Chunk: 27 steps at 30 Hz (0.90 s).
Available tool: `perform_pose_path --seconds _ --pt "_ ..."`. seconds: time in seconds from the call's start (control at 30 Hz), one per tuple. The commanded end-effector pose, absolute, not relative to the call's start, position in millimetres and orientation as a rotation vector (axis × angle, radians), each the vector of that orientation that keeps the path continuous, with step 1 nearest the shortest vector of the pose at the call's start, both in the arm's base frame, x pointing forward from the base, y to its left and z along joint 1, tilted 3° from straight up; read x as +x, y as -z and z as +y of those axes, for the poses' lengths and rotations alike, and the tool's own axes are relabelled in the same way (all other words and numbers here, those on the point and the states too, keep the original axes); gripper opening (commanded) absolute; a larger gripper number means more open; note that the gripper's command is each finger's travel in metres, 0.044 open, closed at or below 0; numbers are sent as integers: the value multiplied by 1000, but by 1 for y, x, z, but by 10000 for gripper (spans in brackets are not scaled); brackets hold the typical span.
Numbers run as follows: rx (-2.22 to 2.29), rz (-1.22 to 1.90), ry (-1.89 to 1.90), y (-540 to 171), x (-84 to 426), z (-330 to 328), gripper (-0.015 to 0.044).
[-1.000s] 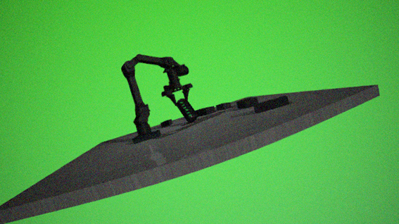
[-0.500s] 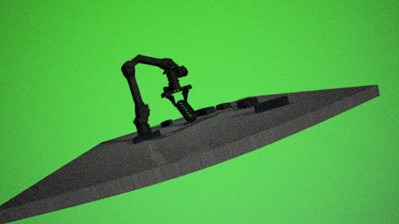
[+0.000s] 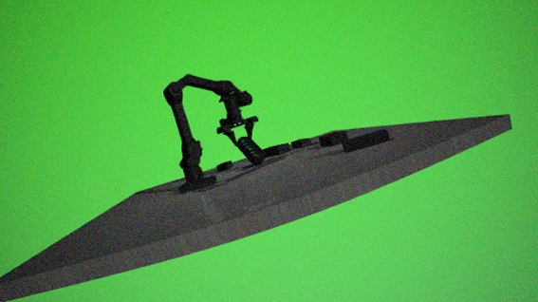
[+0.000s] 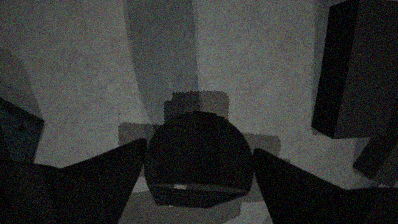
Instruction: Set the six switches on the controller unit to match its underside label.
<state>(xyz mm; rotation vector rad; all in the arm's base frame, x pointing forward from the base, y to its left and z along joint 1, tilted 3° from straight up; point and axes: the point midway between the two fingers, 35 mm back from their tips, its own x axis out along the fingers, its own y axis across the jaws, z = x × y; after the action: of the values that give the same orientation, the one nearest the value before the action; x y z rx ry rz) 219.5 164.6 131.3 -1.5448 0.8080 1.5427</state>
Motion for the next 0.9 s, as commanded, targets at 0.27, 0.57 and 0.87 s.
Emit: perform_pose_path --seconds 0.27,0.57,0.87 --pt "-1545 846 -1545 -118 216 166 338" --pt "-1544 846 -1545 -113 214 170 338" --pt "-1544 846 -1545 -108 212 174 338"
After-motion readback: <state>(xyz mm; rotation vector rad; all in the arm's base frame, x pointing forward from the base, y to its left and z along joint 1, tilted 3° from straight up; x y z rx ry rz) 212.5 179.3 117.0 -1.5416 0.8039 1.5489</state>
